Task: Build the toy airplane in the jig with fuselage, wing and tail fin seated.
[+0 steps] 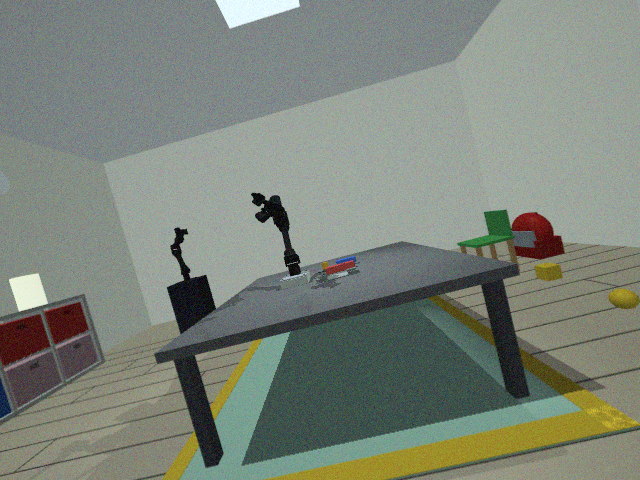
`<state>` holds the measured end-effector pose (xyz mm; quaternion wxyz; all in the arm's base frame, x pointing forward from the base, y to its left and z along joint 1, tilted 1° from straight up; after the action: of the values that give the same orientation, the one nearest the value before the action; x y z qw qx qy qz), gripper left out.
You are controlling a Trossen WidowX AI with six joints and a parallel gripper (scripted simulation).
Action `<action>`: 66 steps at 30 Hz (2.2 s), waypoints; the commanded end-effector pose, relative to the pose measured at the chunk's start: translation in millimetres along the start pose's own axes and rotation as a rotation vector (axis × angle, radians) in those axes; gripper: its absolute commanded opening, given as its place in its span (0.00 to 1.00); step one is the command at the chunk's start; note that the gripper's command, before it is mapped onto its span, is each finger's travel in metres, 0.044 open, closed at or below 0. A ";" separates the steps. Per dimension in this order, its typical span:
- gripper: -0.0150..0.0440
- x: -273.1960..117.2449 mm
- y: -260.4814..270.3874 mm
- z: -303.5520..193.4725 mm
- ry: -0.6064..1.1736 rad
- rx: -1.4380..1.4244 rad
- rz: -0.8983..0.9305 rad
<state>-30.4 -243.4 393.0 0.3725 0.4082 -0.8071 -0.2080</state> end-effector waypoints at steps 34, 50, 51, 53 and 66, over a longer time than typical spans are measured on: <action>1.00 -251.2 -193.7 -120.0 1.894 -1.623 -1.070; 1.00 -369.5 -149.0 -107.4 3.265 -1.686 -0.572; 1.00 -369.5 -149.0 -107.4 3.265 -1.686 -0.572; 1.00 -369.5 -149.0 -107.4 3.265 -1.686 -0.572; 1.00 -400.3 -192.4 -66.6 3.265 -1.686 -0.572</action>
<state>273.3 -31.8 148.4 -0.7184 -0.0169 -0.6954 0.0057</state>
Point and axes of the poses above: the point midway between the two fingers, 35 mm back from their tips, its own x axis out along the fingers, its own y axis across the jaws, z = x × y, the point moved 9 cm from there along -x, back along the fingers, and after that the axes turned 3 degrees about -x, right-handed, at the moved point
